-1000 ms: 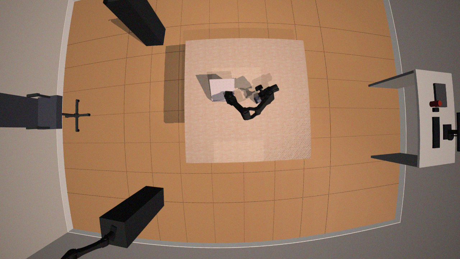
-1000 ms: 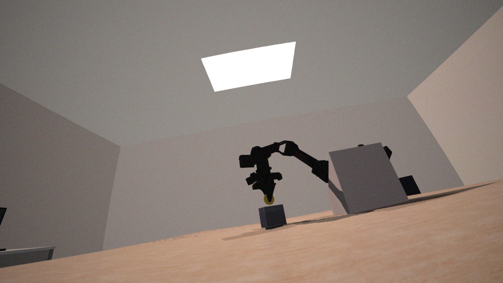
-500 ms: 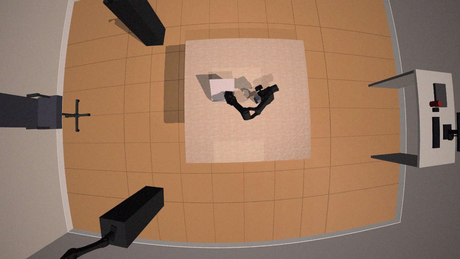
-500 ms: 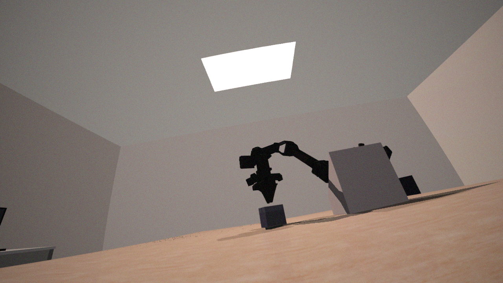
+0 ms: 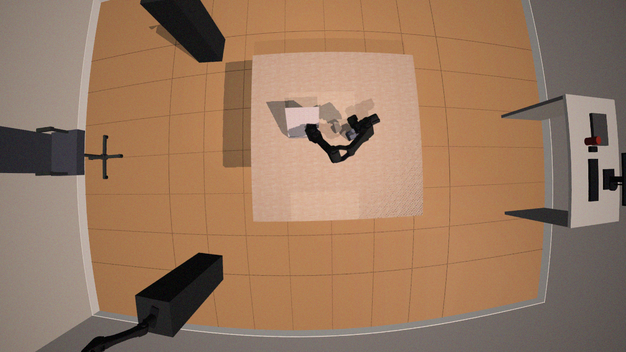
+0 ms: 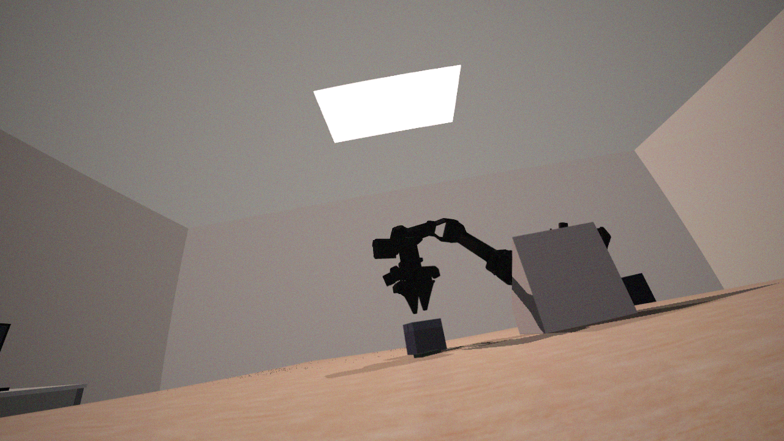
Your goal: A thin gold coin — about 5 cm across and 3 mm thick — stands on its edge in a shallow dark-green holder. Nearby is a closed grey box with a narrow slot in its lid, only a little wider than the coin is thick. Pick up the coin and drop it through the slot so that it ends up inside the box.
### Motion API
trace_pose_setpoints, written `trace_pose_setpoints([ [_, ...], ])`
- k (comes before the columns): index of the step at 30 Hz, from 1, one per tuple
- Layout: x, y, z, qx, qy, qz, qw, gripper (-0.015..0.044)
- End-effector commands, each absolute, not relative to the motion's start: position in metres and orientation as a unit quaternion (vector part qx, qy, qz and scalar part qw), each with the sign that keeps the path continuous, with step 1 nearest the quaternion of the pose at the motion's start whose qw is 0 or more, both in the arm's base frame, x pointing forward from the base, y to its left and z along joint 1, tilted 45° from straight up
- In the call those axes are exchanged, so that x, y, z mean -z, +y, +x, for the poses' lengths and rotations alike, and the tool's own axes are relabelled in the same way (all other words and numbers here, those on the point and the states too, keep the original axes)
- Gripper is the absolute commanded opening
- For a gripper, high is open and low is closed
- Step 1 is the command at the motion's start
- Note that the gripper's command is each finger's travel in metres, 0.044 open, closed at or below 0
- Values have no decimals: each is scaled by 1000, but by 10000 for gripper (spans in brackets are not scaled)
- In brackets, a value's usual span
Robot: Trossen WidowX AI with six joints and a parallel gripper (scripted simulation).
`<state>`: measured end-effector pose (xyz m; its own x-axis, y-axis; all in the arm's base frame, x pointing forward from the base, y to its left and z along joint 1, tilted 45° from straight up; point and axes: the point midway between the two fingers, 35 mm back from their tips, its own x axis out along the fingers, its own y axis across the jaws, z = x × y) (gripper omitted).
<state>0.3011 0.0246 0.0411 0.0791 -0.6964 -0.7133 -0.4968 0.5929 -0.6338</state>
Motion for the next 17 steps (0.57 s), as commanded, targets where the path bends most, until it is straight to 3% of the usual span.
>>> trace_pose_setpoints([
  [1,-48,31,301,86,672,-440,589,371],
  [4,-70,51,296,86,673,-442,586,440],
  [17,-77,57,294,86,673,-443,585,440],
])
